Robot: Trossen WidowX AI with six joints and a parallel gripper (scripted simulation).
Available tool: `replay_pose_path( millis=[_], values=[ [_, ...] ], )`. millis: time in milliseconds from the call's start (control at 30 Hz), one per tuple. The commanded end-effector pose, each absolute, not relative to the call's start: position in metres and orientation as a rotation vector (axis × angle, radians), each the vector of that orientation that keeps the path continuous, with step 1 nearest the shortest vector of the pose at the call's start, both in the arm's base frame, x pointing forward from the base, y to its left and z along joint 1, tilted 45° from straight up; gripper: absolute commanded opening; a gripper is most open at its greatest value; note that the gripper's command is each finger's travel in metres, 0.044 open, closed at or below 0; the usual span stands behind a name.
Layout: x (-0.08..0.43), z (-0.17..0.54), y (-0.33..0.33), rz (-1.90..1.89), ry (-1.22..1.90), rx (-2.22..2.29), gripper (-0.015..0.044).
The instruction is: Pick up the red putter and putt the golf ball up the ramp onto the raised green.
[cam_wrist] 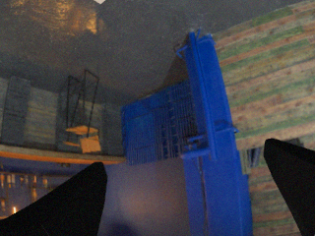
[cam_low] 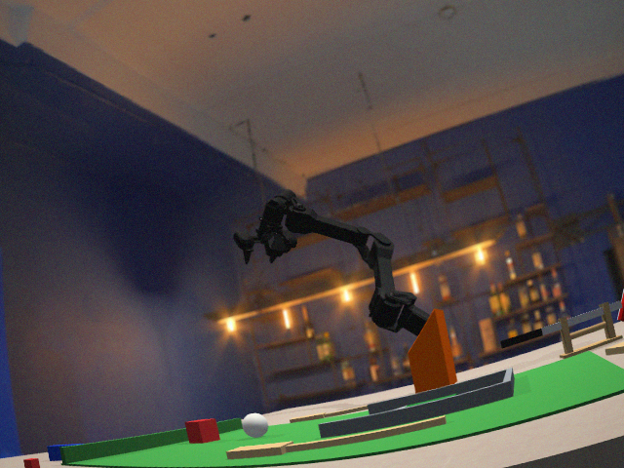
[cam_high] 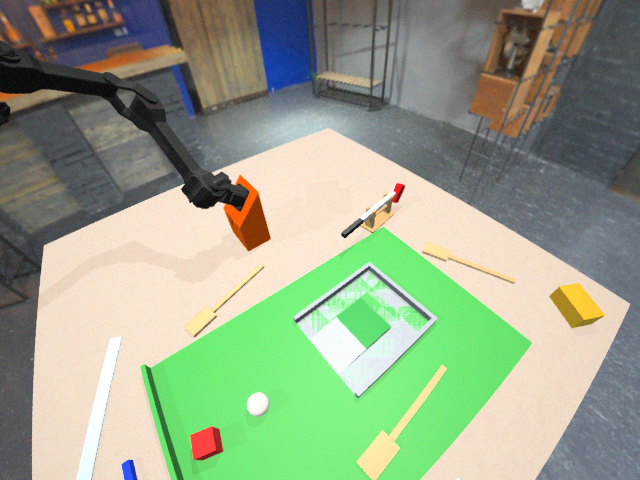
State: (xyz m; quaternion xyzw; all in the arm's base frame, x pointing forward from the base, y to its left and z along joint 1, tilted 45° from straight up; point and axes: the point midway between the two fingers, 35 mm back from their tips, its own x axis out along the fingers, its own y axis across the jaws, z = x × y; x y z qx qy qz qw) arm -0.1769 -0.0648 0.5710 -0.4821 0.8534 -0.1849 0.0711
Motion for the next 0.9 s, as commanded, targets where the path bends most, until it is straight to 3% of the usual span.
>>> replay_pose_path(
  millis=[0, 133, 467, 867],
  values=[
    [-0.176, 0.571, -0.066, -0.549, 2.569, -1.455, 0.0426],
    [-0.150, 0.579, -0.086, -0.389, 2.630, -1.577, 0.0440],
    [-0.009, 0.587, -0.153, 0.337, 2.759, -2.155, 0.0440],
    [0.169, 0.545, -0.182, 1.570, 2.672, -2.754, 0.0440]
  ],
)
